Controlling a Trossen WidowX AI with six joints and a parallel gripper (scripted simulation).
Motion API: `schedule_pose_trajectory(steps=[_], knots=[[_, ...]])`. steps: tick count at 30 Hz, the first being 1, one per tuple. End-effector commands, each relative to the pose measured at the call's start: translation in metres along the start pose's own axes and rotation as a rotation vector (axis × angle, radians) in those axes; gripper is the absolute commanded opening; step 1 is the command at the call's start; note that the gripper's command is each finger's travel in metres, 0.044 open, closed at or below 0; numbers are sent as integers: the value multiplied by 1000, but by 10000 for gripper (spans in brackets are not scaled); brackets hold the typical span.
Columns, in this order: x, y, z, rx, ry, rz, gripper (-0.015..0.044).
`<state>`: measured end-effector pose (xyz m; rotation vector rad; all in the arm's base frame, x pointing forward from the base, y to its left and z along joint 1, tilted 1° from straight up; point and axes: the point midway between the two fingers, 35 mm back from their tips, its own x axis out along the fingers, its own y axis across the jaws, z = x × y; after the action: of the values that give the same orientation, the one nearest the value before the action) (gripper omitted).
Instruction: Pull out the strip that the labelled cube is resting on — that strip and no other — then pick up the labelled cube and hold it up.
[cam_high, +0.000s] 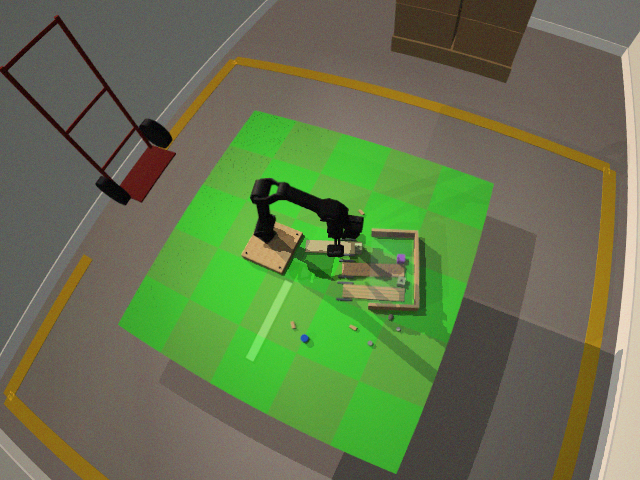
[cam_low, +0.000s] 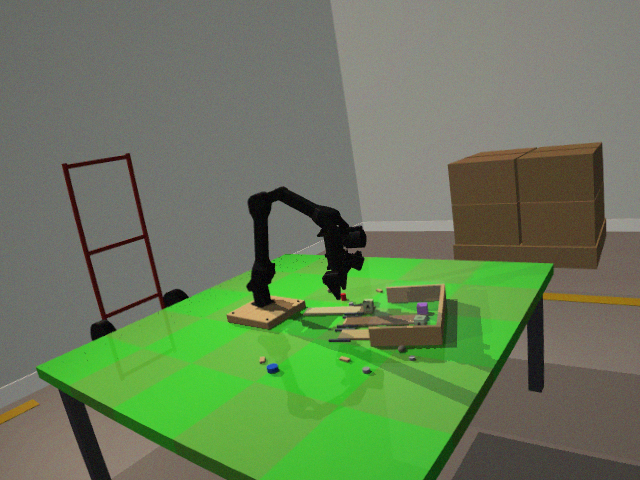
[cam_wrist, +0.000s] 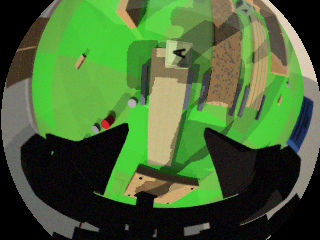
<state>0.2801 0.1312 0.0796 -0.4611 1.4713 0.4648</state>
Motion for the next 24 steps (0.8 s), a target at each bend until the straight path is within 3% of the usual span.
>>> schedule_pose_trajectory(steps=[1, 20, 24], knots=[[-1, -1, 15, 3, 3, -2, 440], [-8, -8, 85, 3, -2, -3, 440], [-4, -8, 86, 3, -2, -3, 335]])
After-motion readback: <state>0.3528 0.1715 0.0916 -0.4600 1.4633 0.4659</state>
